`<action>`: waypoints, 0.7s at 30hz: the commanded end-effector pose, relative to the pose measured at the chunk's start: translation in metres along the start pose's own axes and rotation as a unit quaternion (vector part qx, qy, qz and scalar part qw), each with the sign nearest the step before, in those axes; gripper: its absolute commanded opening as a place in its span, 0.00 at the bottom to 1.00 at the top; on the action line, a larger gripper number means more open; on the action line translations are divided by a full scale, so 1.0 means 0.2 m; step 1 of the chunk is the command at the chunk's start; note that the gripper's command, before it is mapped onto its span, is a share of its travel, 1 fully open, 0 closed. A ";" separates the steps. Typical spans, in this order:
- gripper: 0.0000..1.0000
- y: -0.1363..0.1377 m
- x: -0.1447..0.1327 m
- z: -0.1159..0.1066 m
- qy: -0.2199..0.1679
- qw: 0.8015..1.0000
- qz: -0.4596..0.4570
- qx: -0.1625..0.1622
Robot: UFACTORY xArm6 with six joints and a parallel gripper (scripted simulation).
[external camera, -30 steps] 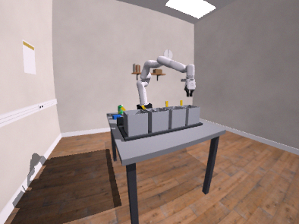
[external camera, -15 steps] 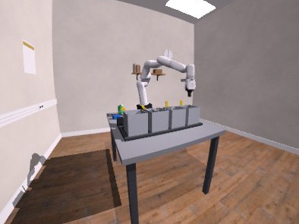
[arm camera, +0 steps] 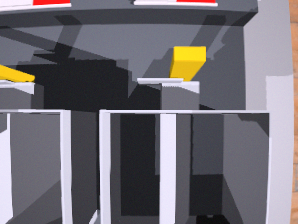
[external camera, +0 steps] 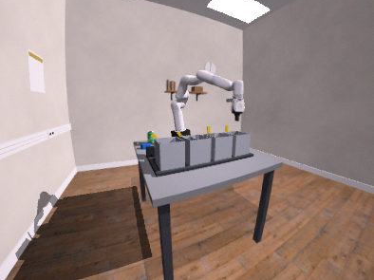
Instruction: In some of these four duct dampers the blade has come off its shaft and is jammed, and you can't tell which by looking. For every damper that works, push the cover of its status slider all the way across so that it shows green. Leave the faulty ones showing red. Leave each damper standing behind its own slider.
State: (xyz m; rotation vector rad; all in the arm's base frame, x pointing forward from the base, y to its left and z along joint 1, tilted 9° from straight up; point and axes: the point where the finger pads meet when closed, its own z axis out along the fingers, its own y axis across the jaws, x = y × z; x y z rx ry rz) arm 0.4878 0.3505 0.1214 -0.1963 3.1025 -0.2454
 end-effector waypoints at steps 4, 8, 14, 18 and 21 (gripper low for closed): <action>0.00 0.00 -0.01 -0.01 -0.002 1.000 0.000 -0.001; 0.00 0.00 -0.01 -0.01 -0.002 1.000 0.000 -0.001; 0.00 0.00 -0.01 -0.01 -0.002 1.000 -0.010 -0.001; 0.00 0.00 -0.01 -0.01 -0.002 0.998 -0.064 -0.001; 0.00 0.00 -0.01 -0.01 -0.002 0.996 -0.087 -0.001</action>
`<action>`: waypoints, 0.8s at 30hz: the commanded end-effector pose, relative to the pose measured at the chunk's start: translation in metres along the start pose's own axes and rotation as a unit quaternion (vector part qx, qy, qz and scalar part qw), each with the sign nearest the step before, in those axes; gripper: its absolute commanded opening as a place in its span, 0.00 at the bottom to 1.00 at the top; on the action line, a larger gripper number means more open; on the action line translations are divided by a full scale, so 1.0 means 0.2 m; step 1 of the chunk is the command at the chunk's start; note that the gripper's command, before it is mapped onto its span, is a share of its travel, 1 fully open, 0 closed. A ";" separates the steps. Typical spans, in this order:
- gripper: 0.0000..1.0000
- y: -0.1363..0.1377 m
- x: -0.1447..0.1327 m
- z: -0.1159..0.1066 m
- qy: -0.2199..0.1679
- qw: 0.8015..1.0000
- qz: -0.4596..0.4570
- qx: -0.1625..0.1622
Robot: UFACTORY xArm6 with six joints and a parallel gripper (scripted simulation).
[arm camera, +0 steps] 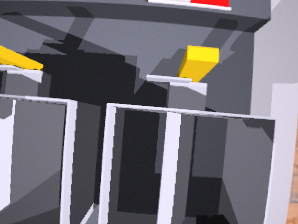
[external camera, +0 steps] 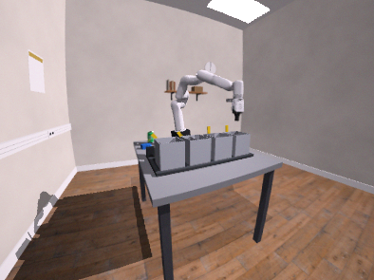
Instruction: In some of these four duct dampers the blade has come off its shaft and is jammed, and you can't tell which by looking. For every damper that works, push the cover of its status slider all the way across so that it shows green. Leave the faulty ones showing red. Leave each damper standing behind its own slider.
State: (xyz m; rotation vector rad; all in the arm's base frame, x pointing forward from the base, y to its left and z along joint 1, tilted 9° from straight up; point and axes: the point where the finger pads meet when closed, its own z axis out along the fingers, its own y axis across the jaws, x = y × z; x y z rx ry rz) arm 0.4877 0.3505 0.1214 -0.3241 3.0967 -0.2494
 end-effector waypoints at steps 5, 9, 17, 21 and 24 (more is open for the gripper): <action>0.00 0.00 -0.01 -0.01 -0.002 0.992 -0.128 -0.002; 0.00 0.00 -0.01 -0.01 -0.002 0.983 -0.184 -0.002; 0.00 0.00 0.00 -0.01 -0.002 0.957 -0.292 -0.001; 0.00 0.00 0.00 -0.01 -0.002 0.941 -0.338 -0.001; 0.00 0.00 0.00 -0.01 -0.003 0.926 -0.378 -0.001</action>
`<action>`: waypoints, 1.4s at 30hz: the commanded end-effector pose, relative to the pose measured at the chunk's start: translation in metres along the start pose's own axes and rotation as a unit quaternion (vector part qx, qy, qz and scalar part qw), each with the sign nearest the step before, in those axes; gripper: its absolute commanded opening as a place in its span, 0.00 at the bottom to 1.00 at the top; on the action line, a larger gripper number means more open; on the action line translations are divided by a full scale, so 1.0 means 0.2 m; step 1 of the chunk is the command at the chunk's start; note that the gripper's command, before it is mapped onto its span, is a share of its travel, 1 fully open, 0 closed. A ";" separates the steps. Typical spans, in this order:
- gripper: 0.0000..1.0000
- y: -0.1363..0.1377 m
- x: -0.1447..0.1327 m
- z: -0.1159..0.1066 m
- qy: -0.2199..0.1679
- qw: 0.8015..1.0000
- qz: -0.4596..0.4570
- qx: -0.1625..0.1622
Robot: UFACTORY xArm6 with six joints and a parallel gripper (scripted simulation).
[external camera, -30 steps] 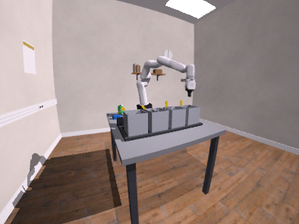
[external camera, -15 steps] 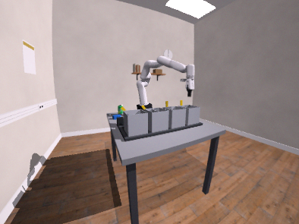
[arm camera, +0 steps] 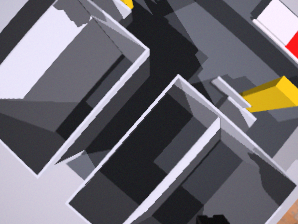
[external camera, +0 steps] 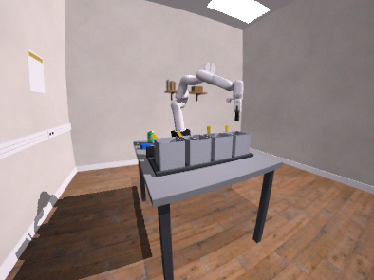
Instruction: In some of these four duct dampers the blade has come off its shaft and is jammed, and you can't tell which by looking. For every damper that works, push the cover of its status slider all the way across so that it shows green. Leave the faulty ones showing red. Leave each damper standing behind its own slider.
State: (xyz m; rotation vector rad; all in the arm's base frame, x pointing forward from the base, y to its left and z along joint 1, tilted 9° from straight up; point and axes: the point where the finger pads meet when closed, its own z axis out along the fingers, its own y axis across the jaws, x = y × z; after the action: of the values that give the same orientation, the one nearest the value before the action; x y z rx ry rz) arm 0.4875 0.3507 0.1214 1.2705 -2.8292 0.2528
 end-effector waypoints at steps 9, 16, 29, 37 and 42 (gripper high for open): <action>0.00 0.00 -0.01 -0.01 -0.003 0.986 -0.167 -0.003; 0.00 0.00 -0.01 -0.01 -0.003 0.959 -0.282 -0.003; 0.00 0.00 -0.01 -0.01 -0.004 0.912 -0.410 -0.002; 0.00 -0.21 0.10 -0.02 -0.004 0.911 -0.413 -0.003; 0.00 -0.34 0.19 -0.02 -0.005 0.911 -0.413 -0.003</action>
State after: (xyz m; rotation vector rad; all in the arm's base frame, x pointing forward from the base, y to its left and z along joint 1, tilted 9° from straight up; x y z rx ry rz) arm 0.5048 0.3032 0.1307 2.2753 -2.0132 0.1938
